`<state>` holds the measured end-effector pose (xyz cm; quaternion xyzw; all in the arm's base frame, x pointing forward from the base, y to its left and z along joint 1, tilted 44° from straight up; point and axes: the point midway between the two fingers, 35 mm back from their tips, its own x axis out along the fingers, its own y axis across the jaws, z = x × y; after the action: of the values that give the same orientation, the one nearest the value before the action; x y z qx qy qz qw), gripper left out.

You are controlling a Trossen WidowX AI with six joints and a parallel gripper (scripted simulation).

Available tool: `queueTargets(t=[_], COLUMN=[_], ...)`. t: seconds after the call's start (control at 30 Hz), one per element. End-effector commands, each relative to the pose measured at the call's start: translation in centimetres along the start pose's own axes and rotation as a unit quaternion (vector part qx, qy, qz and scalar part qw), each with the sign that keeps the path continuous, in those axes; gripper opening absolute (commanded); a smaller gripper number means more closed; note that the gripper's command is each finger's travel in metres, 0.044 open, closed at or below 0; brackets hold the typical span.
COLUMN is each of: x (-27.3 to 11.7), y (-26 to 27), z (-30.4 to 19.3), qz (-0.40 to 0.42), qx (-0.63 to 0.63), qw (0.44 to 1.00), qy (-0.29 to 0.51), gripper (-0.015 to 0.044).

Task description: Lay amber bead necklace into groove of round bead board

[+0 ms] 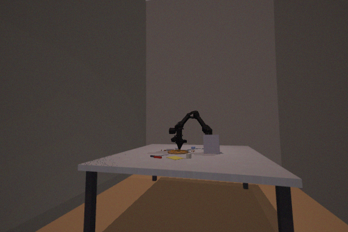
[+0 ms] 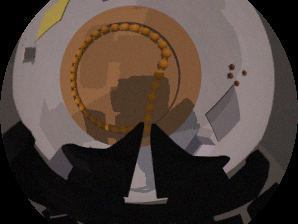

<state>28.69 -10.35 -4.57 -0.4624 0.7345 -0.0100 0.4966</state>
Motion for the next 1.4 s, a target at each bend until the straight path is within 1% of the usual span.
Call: queueTargets(t=[0.0, 0.27, 0.83, 1.37], x=[-0.01, 0.77, 0.29, -0.03], y=[-0.26, -0.26, -0.24, -0.23], z=[-0.07, -0.08, 0.0, 0.0], qz=[-0.002, -0.002, -0.001, -0.002], qx=[-0.002, -0.002, -0.002, -0.002], qw=[1.0, 1.0, 1.0, 1.0], qy=[0.002, 0.002, 0.0, 0.002], gripper=[0.0, 0.0, 0.044, 0.044])
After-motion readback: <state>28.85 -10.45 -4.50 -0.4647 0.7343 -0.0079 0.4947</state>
